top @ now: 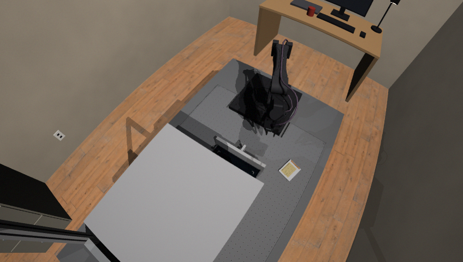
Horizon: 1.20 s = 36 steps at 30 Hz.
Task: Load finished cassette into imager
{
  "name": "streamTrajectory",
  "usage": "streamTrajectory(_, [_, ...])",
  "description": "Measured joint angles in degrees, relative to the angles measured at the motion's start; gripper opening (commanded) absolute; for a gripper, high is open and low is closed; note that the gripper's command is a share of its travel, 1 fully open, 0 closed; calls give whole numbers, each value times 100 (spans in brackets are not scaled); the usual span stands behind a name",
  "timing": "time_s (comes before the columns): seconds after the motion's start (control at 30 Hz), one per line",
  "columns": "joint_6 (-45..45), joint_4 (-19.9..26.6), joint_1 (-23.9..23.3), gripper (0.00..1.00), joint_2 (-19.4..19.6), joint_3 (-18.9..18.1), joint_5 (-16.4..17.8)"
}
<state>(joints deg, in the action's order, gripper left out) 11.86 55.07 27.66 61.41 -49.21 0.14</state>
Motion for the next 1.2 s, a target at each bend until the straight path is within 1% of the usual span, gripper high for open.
streamTrajectory(0.07, [-85, 142, -221, 35, 243, -240, -13])
streamTrajectory(0.23, [-254, 684, -719, 35, 949, -990, -66])
streamTrajectory(0.37, [-407, 1045, -1110, 35, 1464, -1512, -107])
streamTrajectory(0.43, [-446, 1169, -1198, 35, 1628, -1663, -129])
streamTrajectory(0.53, [-520, 1523, -1364, 35, 1987, -2050, -133])
streamTrajectory(0.67, [-673, 1864, -1770, 35, 2435, -2511, -162])
streamTrajectory(0.73, [-761, 1961, -1961, 35, 2640, -2708, -197])
streamTrajectory(0.8, [-822, 2011, -2055, 35, 2732, -2776, -227])
streamTrajectory(0.97, [-907, 2188, -2020, 35, 2682, -2780, -221])
streamTrajectory(1.2, [-938, 2262, -2020, 35, 2682, -2780, -221])
